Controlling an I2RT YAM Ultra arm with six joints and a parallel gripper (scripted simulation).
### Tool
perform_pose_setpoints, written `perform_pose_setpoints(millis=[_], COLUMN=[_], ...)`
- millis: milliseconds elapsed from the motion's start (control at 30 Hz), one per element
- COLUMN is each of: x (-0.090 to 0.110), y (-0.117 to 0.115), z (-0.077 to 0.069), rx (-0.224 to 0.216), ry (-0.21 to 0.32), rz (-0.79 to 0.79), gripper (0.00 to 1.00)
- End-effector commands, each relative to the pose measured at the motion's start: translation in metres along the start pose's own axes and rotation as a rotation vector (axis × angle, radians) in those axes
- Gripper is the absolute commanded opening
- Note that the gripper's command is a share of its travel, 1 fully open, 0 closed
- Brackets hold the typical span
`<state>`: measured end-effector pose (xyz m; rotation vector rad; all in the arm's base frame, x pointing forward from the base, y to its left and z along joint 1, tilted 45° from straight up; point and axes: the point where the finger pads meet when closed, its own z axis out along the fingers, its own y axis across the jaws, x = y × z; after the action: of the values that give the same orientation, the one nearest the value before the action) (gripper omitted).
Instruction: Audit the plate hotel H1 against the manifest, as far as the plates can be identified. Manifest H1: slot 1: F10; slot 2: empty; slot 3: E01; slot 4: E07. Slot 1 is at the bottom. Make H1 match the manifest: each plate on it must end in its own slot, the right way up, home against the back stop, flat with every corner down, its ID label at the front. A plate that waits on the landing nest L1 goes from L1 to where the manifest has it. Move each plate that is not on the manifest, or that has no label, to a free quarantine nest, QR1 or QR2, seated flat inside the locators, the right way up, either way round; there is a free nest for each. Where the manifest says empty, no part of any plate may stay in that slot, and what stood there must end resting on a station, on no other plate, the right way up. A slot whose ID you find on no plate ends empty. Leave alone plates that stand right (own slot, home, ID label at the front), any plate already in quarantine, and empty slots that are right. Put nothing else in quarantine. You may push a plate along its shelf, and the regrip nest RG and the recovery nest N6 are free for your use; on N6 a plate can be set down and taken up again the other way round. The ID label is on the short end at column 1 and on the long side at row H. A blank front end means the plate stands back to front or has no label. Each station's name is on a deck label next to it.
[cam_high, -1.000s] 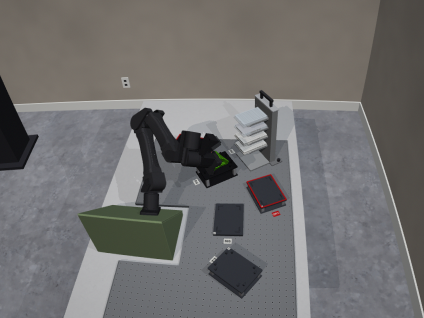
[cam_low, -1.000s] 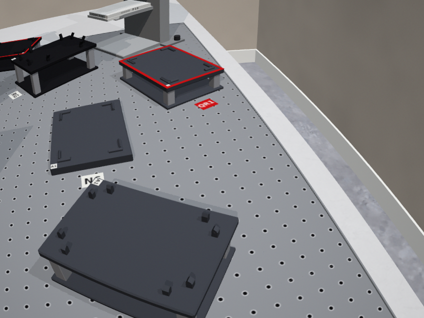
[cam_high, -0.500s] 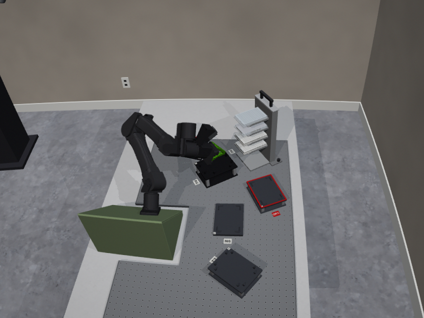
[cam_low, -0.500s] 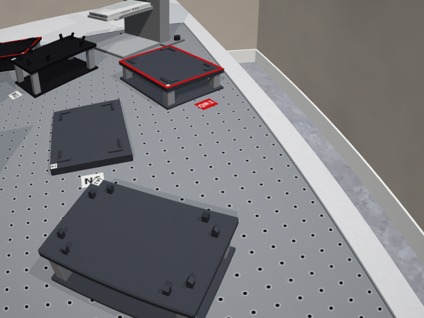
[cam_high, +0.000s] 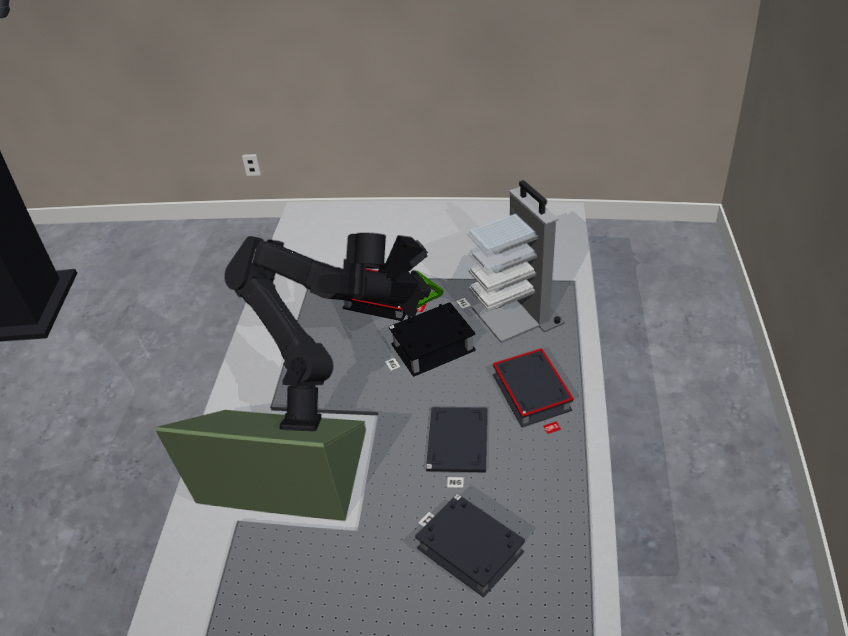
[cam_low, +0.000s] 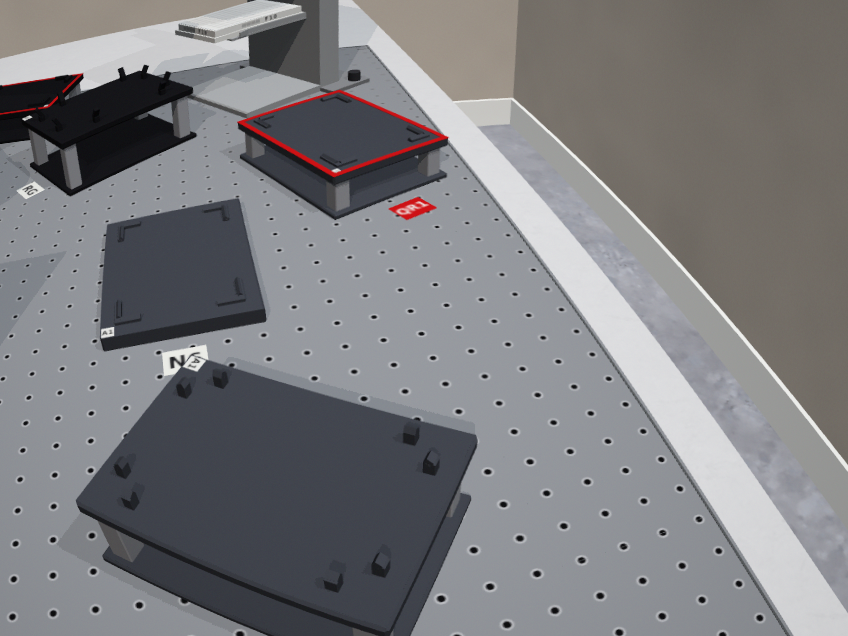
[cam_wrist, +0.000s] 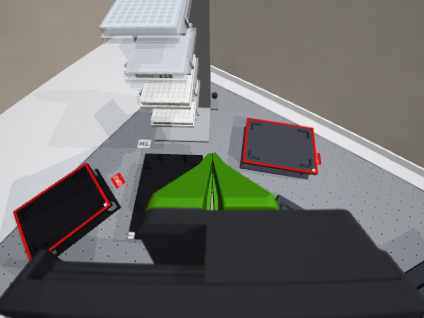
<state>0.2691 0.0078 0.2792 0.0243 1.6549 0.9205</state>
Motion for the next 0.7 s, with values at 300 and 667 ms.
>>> perform_pose_setpoints(millis=[300,667], x=[-0.006,-0.007], y=[0.030,0.067], z=[0.000,0.001], rx=[0.026,0.026], ry=[-0.015,-0.015], rz=[0.009,0.010], gripper=[0.00,0.00])
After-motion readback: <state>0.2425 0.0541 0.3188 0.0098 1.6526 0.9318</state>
